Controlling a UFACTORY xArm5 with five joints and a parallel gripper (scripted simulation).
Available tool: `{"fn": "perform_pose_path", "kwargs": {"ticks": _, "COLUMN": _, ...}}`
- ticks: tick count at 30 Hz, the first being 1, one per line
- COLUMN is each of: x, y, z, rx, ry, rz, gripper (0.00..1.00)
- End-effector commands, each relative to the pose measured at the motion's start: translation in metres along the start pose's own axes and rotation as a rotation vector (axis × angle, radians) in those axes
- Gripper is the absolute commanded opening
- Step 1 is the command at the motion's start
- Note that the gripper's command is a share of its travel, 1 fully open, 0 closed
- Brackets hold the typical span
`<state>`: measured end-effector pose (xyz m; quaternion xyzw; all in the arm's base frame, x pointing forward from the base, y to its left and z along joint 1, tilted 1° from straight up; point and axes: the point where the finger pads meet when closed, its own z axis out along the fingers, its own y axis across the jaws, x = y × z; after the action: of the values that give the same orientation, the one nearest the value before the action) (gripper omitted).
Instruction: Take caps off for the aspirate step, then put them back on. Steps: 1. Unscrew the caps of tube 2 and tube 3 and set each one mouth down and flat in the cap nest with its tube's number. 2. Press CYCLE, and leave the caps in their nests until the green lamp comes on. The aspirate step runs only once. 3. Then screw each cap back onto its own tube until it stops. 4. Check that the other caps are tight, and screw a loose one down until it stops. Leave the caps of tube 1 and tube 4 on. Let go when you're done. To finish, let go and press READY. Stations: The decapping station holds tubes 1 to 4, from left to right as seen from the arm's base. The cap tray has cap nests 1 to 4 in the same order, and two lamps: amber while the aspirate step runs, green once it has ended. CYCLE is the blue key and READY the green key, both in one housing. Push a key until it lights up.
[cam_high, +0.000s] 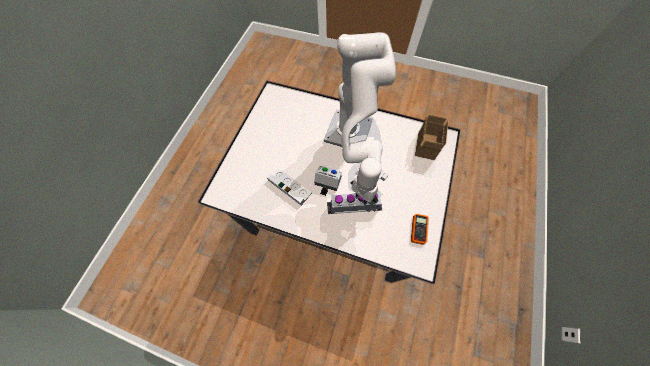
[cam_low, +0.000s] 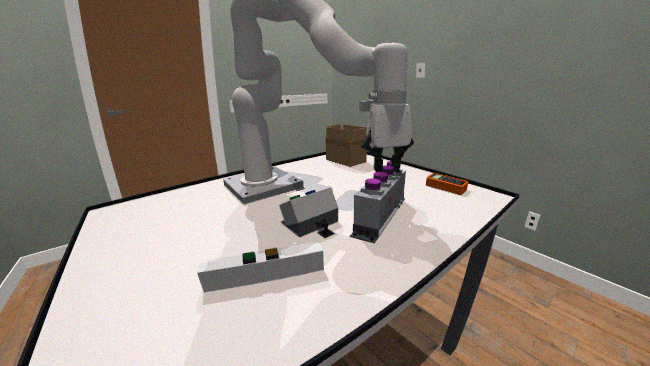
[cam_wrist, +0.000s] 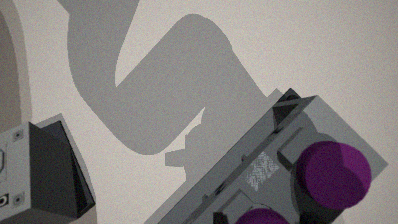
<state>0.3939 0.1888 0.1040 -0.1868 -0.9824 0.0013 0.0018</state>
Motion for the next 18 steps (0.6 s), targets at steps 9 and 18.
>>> {"fn": "perform_pose_path", "kwargs": {"ticks": 9, "x": -0.0012, "y": 0.0012, "z": -0.0018, "rx": -0.001, "ry": -0.01, "rz": 0.353, "gripper": 0.46}}
{"fn": "perform_pose_path", "kwargs": {"ticks": 18, "x": -0.0012, "y": 0.0012, "z": -0.0018, "rx": -0.002, "ry": -0.01, "rz": 0.699, "gripper": 0.46}}
